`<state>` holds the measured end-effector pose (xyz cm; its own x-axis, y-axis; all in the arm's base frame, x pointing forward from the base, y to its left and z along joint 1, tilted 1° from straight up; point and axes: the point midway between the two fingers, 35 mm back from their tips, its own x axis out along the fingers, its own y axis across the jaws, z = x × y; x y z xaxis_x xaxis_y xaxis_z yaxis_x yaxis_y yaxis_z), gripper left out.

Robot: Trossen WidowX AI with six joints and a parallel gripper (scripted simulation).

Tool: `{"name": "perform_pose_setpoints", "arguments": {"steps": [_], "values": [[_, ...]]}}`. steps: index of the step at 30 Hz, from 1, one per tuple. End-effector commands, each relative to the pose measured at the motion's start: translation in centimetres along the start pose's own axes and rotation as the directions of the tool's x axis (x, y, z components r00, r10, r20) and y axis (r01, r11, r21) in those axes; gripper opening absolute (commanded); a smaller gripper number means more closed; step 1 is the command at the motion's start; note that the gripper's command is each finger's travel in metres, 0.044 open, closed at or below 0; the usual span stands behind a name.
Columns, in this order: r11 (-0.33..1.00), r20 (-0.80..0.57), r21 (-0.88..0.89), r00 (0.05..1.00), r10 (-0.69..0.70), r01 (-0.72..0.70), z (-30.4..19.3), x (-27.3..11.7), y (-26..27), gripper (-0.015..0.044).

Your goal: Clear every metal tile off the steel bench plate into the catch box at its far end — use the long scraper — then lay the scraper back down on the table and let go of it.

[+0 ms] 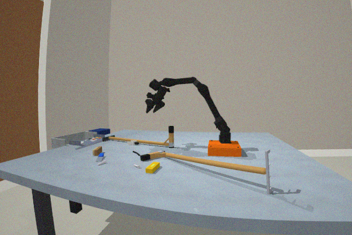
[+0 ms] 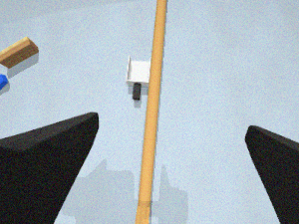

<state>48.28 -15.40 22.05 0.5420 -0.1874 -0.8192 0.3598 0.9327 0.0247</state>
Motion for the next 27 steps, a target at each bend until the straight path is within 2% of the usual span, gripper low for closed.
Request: {"name": "perform_pose_setpoints", "arguments": {"steps": [1, 27], "values": [[1.0, -0.038, 0.01, 0.999, -0.007, 0.008, -0.3, 1.7, -0.1, 0.044], [0.999, -0.234, 0.032, 0.972, -0.027, 0.035, -2.9, 10.6, -0.4, 0.044]]}}
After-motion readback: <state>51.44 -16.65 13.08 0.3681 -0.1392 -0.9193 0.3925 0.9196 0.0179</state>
